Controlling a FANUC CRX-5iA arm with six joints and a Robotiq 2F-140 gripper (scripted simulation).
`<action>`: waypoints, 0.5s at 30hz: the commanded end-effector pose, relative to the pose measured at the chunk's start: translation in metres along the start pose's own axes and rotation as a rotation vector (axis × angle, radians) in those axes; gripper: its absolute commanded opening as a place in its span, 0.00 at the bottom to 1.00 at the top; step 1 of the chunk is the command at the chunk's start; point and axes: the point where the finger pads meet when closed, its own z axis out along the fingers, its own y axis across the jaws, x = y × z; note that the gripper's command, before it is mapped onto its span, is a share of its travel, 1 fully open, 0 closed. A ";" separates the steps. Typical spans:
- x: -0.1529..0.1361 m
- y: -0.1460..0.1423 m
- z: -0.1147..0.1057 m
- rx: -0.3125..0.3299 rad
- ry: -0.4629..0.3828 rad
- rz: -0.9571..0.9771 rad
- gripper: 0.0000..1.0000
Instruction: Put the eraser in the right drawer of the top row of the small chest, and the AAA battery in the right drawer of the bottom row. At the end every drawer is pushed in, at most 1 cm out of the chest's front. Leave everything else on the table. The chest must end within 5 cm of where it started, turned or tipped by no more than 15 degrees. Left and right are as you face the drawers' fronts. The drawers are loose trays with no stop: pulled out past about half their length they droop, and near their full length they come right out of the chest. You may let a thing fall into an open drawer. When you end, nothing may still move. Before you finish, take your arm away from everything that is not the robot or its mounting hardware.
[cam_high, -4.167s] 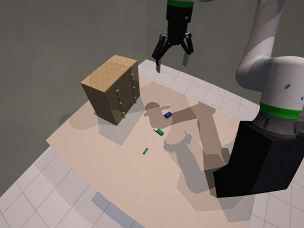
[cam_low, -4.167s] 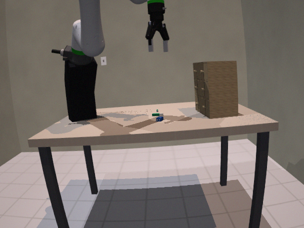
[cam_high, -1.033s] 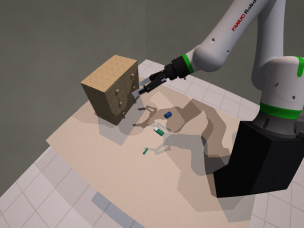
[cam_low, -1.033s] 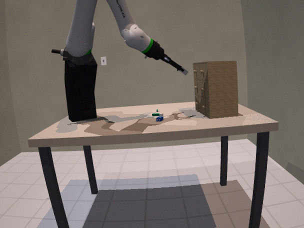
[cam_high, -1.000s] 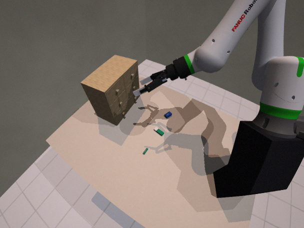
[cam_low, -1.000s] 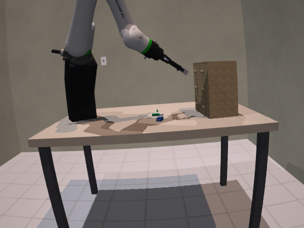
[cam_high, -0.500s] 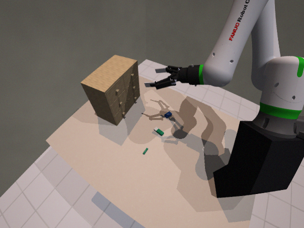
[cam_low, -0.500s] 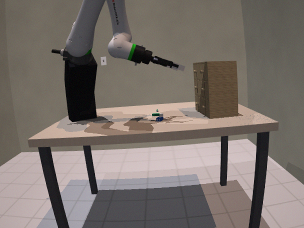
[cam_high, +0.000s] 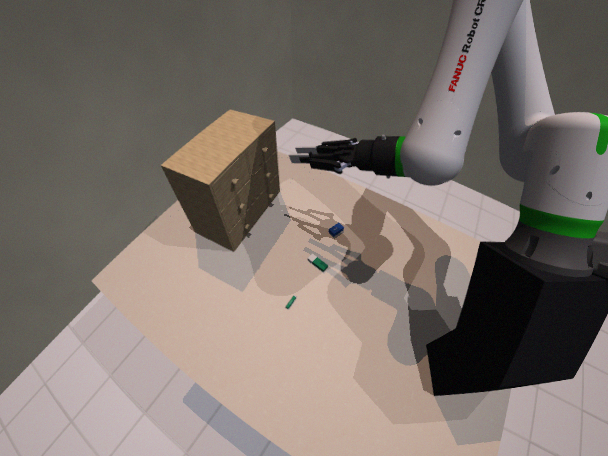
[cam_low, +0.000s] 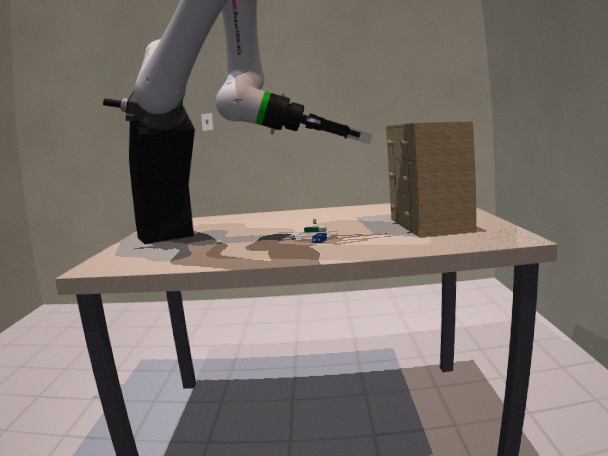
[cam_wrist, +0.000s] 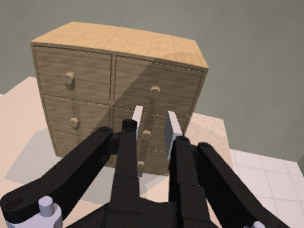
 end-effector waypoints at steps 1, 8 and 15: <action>0.000 0.000 0.000 0.000 0.000 0.000 0.20; 0.000 0.000 0.001 0.000 0.000 0.000 0.20; 0.001 0.000 0.009 0.000 0.000 0.000 0.20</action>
